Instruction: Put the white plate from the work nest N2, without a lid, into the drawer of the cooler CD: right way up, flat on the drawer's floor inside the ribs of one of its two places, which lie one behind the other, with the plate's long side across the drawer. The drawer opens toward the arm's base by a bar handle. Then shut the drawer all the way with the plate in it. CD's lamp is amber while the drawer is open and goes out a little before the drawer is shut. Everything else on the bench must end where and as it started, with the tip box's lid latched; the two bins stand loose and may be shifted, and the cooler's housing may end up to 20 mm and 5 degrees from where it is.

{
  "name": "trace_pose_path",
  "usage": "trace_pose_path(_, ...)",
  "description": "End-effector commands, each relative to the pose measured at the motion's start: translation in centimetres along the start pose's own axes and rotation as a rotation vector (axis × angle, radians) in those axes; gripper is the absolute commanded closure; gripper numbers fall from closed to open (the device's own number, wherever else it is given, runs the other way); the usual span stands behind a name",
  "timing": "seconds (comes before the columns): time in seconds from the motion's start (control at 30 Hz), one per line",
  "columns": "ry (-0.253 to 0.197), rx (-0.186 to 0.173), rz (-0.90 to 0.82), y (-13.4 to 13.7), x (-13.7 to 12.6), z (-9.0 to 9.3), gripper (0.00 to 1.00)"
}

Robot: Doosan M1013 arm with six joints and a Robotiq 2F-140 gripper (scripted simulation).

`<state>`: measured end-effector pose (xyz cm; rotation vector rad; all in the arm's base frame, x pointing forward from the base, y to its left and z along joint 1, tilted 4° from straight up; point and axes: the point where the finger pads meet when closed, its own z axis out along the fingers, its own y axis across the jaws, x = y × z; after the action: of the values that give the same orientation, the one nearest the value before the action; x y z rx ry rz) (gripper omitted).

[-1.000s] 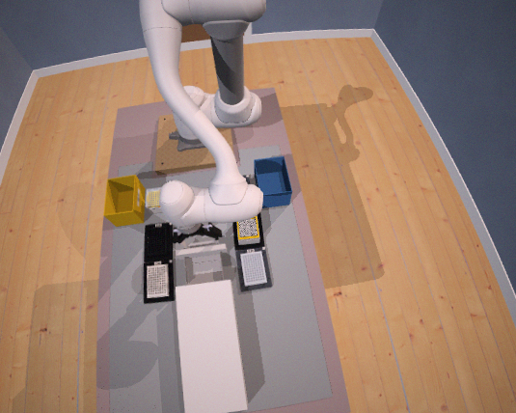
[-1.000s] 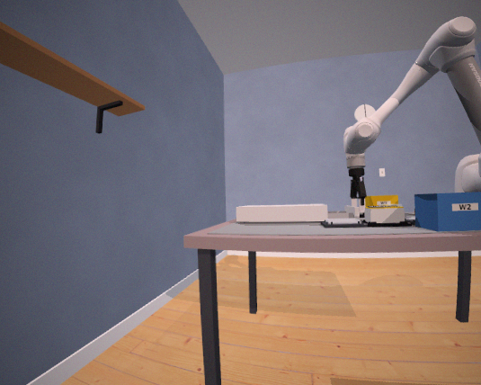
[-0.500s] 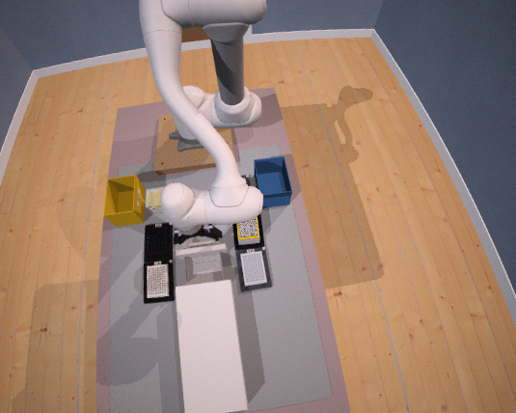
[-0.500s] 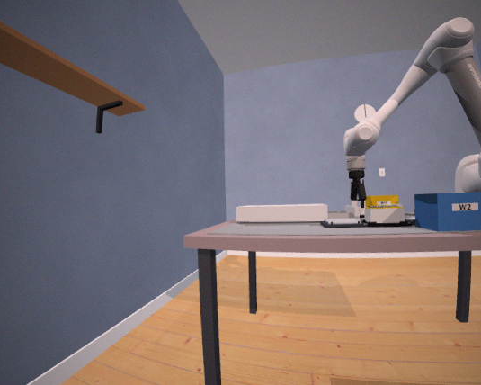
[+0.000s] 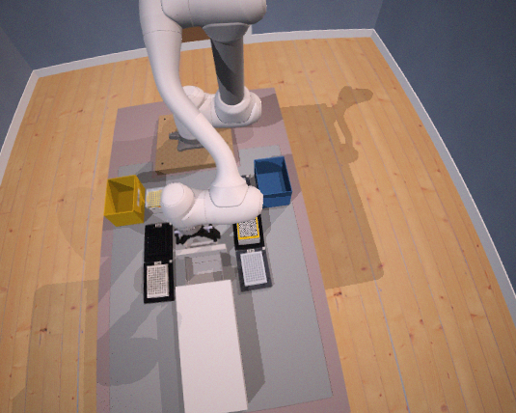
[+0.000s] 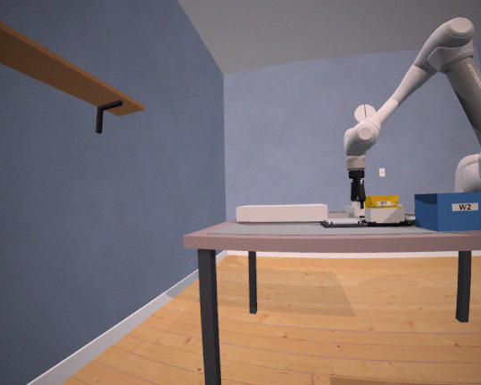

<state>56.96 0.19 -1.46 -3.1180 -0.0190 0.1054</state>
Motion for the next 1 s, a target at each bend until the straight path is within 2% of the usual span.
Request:
trace_pose_path(0.0, 0.0, 0.0, 0.0, 0.0, 0.0, 0.0, 0.4)
trace_pose_path(0.4, 0.0, 0.0, 0.0, 0.0, 0.0, 0.0, 0.45)
trace_pose_path(0.43, 0.0, 0.0, 0.0, 0.0, 0.0, 0.0, 1.0)
trace_pose_path(0.97, 0.0, 0.0, 0.0, 0.0, 0.0, 0.0, 1.0)
